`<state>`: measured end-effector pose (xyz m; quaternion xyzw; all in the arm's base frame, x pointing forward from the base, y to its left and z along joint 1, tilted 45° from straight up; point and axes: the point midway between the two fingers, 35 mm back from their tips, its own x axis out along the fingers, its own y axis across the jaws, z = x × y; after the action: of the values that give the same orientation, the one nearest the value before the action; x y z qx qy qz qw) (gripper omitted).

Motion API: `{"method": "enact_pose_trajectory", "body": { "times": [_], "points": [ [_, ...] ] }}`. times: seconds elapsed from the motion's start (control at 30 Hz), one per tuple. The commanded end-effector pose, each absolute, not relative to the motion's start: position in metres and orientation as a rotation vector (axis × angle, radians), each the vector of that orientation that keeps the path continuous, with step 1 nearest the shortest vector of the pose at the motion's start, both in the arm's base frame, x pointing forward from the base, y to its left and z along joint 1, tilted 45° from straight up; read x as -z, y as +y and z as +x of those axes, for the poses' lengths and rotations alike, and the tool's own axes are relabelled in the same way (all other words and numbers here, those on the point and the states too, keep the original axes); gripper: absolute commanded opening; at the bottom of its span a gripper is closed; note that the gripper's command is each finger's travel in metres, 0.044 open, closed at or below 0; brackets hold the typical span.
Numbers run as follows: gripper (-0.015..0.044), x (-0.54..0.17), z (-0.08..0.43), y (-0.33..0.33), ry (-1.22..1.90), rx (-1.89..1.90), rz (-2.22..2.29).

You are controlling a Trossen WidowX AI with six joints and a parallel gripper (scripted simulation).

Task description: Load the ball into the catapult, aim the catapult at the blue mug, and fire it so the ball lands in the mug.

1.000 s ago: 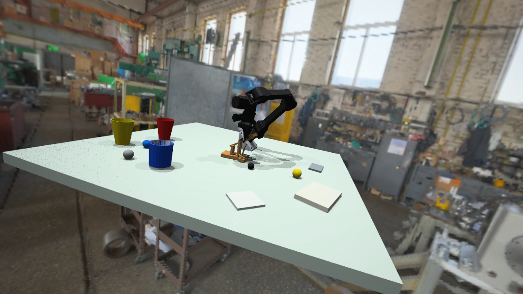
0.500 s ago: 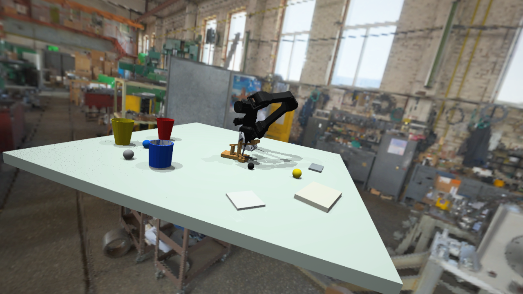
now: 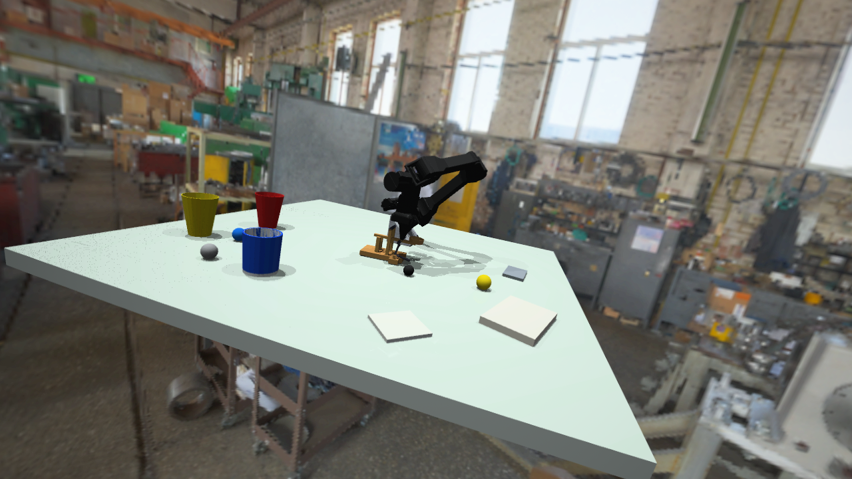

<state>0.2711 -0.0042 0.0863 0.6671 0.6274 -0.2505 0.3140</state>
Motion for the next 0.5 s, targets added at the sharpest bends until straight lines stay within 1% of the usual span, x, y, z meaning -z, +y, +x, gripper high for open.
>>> {"method": "enact_pose_trajectory", "body": {
  "times": [0.0,0.43,0.47],
  "points": [
    [0.0000,-0.084,0.271,0.006,1.665,0.648,1.768],
    [0.0000,-0.072,0.273,0.020,1.665,0.648,1.769],
    [0.0000,-0.075,0.273,0.010,1.648,0.662,1.761]
  ]
}}
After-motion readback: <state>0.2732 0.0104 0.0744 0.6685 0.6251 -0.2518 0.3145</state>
